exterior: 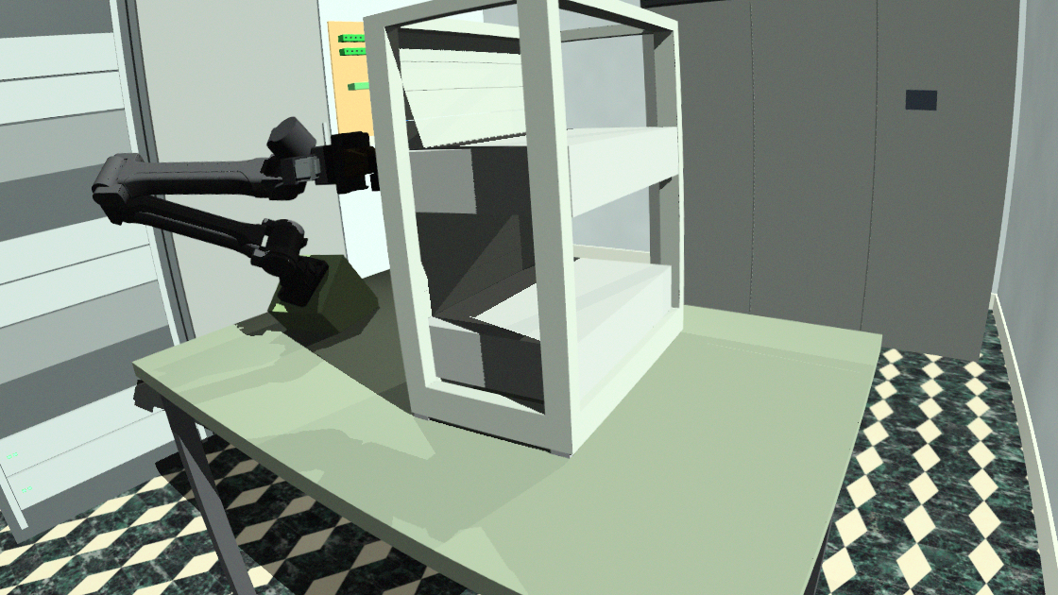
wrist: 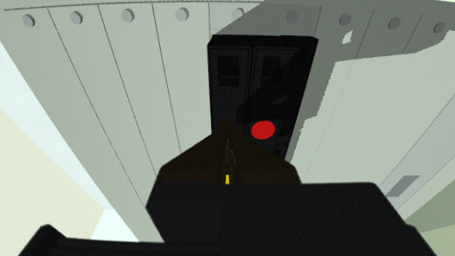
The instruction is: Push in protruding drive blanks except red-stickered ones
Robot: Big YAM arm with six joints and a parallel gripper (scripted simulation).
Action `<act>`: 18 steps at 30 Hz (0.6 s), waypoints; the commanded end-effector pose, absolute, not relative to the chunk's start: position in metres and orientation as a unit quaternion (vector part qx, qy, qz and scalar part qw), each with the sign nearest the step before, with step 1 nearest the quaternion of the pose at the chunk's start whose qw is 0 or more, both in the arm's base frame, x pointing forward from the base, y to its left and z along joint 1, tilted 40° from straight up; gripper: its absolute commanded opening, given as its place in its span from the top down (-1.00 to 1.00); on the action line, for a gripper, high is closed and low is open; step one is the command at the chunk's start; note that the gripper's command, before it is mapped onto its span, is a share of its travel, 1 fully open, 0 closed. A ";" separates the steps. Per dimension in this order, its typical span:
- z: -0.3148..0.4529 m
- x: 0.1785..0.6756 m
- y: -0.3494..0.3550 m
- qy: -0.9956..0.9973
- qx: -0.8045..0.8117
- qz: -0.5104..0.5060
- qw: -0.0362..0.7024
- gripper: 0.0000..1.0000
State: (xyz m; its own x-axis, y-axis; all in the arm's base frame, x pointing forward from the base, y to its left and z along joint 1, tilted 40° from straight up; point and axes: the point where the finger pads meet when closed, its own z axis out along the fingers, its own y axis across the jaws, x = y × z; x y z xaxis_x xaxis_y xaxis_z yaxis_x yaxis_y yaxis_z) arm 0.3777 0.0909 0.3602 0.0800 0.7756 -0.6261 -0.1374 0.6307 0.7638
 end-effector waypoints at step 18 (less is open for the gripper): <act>0.393 0.408 0.086 0.567 0.279 0.345 0.694 1.00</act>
